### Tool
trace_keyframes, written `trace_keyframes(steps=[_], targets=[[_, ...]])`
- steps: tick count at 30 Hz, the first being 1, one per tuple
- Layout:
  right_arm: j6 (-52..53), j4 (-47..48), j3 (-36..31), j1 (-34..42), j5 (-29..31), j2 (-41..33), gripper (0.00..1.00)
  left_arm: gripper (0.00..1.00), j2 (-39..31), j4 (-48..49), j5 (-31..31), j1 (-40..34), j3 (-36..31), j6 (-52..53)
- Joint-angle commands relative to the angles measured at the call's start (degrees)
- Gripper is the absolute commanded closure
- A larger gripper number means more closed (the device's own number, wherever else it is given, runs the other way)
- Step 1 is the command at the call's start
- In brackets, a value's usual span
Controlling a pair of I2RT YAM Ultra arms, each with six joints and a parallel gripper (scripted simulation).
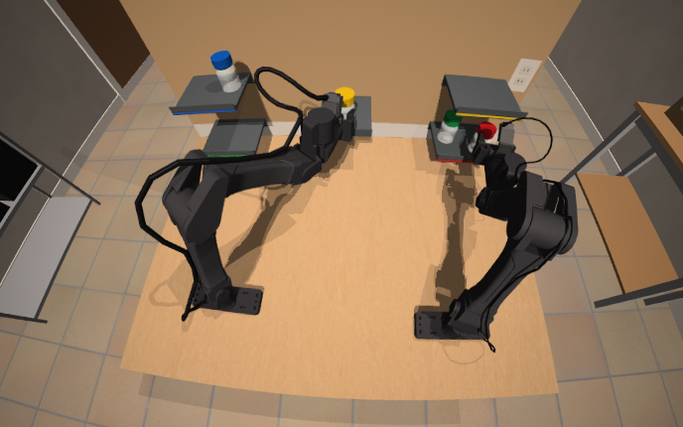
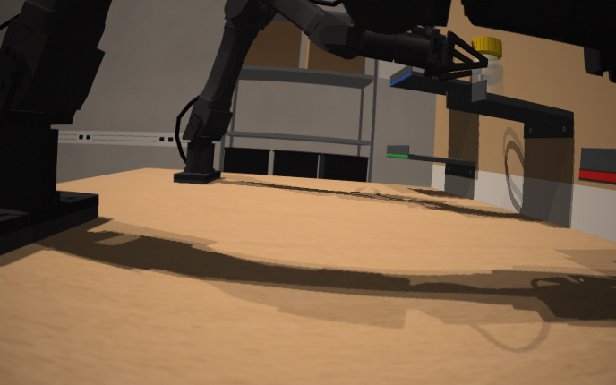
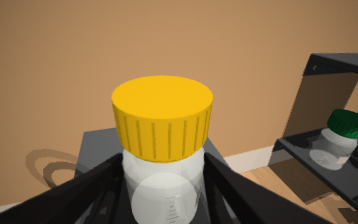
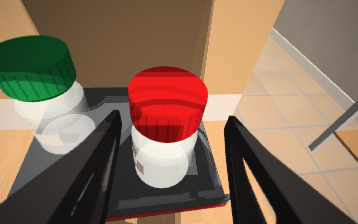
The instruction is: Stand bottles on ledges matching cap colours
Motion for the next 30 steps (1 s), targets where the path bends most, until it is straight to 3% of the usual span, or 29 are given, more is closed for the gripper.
trace_keyframes(steps=[1,6,9,12,13,30], targets=[[0.4,2.81,-4.64,-0.99,-1.36,-4.57,0.3,0.51,-0.88,3.26,0.06,0.16,0.37,0.26],[0.47,6.61,-15.1,-2.55,-2.91,-11.09,0.3,0.51,-0.87,3.23,0.06,0.16,0.24,0.25],[-0.18,7.22,-17.42,-2.53,-2.91,-12.7,0.3,0.51,-0.87,3.23,0.06,0.16,0.24,0.25],[-0.46,6.29,-17.26,-2.36,-2.81,-12.65,0.3,0.17,-0.86,3.23,0.06,0.16,0.24,0.24],[-0.54,6.21,-17.06,-2.01,-2.74,-12.48,0.3,0.13,-0.85,3.24,0.06,0.16,0.26,0.24],[-0.23,6.2,-17.06,-2.01,-2.75,-12.48,0.3,0.13,-6.17,5.53,-1.86,-1.98,-6.33,-0.88]])
